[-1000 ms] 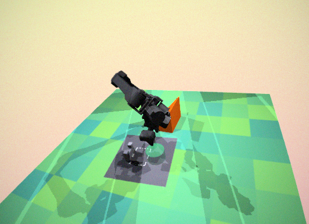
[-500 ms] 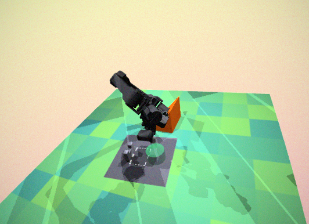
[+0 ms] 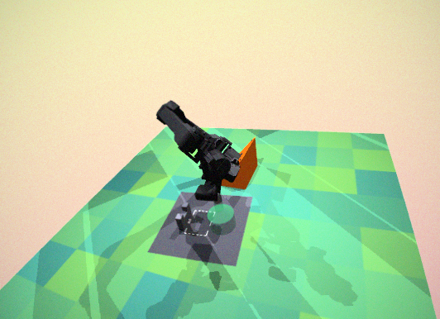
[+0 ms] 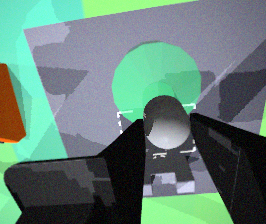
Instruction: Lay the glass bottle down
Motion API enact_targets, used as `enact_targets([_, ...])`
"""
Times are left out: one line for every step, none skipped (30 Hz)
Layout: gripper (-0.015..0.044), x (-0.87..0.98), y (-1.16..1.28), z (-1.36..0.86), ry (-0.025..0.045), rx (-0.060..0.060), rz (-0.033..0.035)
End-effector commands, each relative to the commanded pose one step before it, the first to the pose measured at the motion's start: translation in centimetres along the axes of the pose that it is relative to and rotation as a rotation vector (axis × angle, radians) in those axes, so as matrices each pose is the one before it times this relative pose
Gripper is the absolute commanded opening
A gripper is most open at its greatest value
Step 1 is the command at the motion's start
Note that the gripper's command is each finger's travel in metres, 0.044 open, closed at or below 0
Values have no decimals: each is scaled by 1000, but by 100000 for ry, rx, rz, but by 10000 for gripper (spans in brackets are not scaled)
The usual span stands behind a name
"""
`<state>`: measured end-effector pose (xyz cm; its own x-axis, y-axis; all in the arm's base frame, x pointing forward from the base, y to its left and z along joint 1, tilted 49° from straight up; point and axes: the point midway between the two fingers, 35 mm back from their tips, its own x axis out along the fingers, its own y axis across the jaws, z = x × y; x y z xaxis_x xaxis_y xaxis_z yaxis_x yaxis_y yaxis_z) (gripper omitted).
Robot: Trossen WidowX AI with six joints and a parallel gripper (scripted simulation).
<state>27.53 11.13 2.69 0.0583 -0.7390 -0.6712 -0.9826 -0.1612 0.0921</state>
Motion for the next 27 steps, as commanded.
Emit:
enact_targets([125, -90, 6, -163, 156, -297, -292])
enact_targets([125, 0, 0, 0, 0, 0, 0])
enact_targets([125, 0, 0, 0, 0, 0, 0])
enact_targets([125, 0, 0, 0, 0, 0, 0])
enact_targets([125, 0, 0, 0, 0, 0, 0])
enact_targets([125, 0, 0, 0, 0, 0, 0])
enact_targets([125, 0, 0, 0, 0, 0, 0])
enact_targets([125, 49, -7, 36, -153, 297, 292])
enact_targets([125, -39, 0, -126, 5, -2, 2])
enact_targets([125, -38, 0, -127, 5, -1, 2])
enact_targets([125, -37, -1, -127, 3, 1, 1])
enact_targets([125, -37, -1, -128, -2, 5, 0])
enact_targets([125, -37, -1, -130, -11, 9, 0])
enact_targets([125, -37, -2, -131, -24, 12, 3])
enact_targets([125, -30, -2, -108, -42, 14, 7])
enact_targets([125, -9, -2, -27, -64, 15, 13])
enact_targets([125, -10, -2, -32, -81, 10, 22])
enact_targets([125, -10, -2, -34, -93, 4, 29])
enact_targets([125, -10, -2, -35, -101, -1, 34])
enact_targets([125, -10, -2, -36, -105, -4, 37])
enact_targets([125, -10, -1, -36, -107, -6, 38])
enact_targets([125, -10, -1, -37, -107, -7, 39])
enact_targets([125, -10, -1, -38, -107, -8, 40])
enact_targets([125, -10, -1, -38, -107, -8, 41])
enact_targets([125, -9, -1, -38, -107, -9, 41])
enact_targets([125, -9, -1, -39, -107, -9, 41])
enact_targets([125, -9, -1, -39, -107, -10, 42])
